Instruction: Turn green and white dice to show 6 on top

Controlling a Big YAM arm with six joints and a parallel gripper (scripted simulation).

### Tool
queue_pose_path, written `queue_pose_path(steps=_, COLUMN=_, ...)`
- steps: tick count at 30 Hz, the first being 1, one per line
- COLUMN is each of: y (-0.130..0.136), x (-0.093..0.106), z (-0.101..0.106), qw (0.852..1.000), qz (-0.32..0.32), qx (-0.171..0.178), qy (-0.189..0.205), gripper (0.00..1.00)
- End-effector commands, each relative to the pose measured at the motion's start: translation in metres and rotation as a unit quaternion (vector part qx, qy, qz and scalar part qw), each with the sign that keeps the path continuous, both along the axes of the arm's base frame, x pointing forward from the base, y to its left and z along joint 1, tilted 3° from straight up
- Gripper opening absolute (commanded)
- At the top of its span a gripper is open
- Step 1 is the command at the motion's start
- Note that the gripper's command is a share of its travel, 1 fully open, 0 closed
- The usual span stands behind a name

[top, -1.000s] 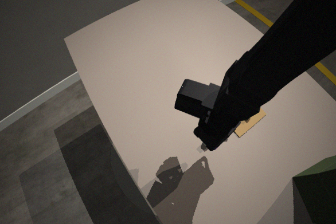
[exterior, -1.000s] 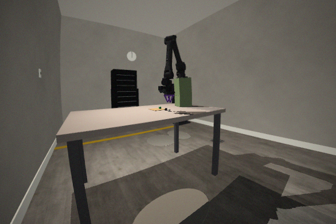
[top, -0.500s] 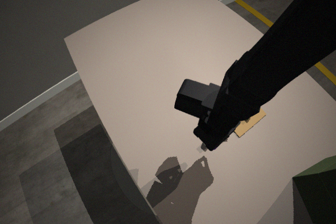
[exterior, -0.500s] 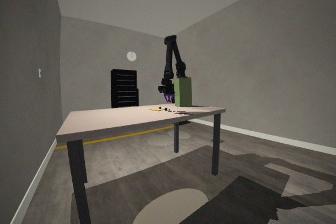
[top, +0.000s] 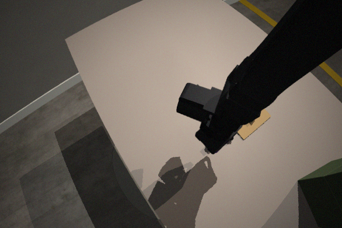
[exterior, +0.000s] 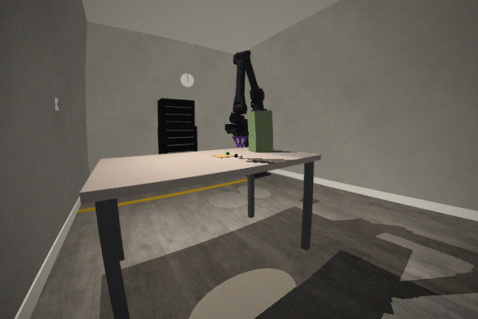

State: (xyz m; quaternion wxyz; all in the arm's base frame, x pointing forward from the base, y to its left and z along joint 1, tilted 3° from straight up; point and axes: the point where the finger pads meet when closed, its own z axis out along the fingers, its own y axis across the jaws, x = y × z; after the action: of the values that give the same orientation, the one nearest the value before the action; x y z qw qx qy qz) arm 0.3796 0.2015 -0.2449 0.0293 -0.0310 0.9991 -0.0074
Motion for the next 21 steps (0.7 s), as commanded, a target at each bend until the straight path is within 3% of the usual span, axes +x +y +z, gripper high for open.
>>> queue_pose_path(steps=1, y=0.007, x=0.006, z=-0.008, qw=1.000, qz=0.007, qx=0.005, qy=-0.007, gripper=0.33)
queue_pose_path(steps=21, y=-0.001, x=0.004, z=-0.034, qw=1.000, qz=0.002, qx=0.002, qy=0.000, gripper=0.33)
